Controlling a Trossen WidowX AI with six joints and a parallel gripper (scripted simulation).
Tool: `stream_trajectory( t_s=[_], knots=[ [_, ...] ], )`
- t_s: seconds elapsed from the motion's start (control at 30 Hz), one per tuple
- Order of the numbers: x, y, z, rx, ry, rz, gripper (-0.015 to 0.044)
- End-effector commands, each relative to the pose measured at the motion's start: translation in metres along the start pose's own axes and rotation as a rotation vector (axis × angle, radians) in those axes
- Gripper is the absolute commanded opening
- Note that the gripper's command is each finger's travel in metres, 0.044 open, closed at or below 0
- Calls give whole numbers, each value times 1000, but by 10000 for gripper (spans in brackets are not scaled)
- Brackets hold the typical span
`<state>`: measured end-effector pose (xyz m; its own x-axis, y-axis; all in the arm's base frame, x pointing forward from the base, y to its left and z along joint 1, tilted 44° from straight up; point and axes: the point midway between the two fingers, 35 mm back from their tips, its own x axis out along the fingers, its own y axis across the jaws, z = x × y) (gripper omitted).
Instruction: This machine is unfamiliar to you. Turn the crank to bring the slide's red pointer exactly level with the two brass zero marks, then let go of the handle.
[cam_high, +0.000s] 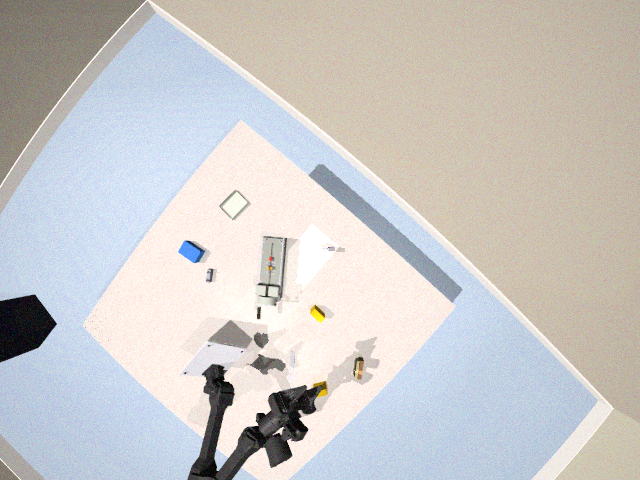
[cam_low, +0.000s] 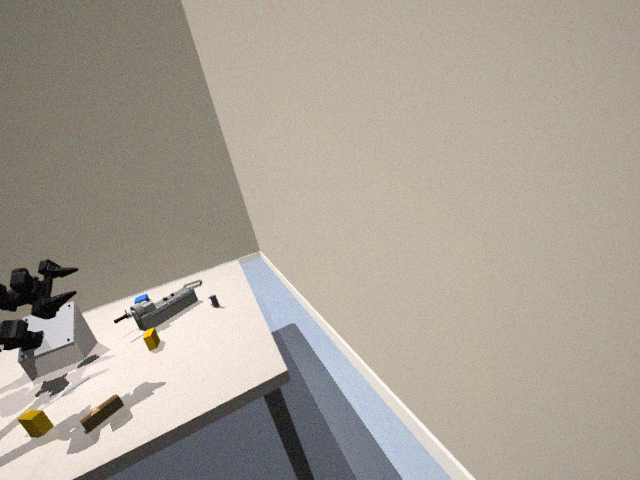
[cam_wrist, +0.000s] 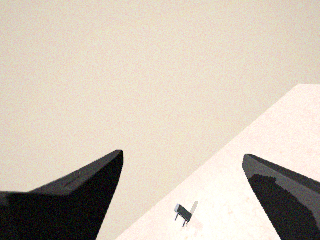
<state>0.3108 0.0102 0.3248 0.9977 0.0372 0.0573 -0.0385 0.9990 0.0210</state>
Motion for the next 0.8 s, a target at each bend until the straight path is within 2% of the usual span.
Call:
stream_trajectory(
  t_s=[0.0, 0.03, 0.77],
  knots=[
    [0, 0, 0, 0, 2, 0, 426],
    [2, 1, -2, 0, 8, -1, 440],
    [65, 51, -125, -145, 471, -49, 440]
  ],
)
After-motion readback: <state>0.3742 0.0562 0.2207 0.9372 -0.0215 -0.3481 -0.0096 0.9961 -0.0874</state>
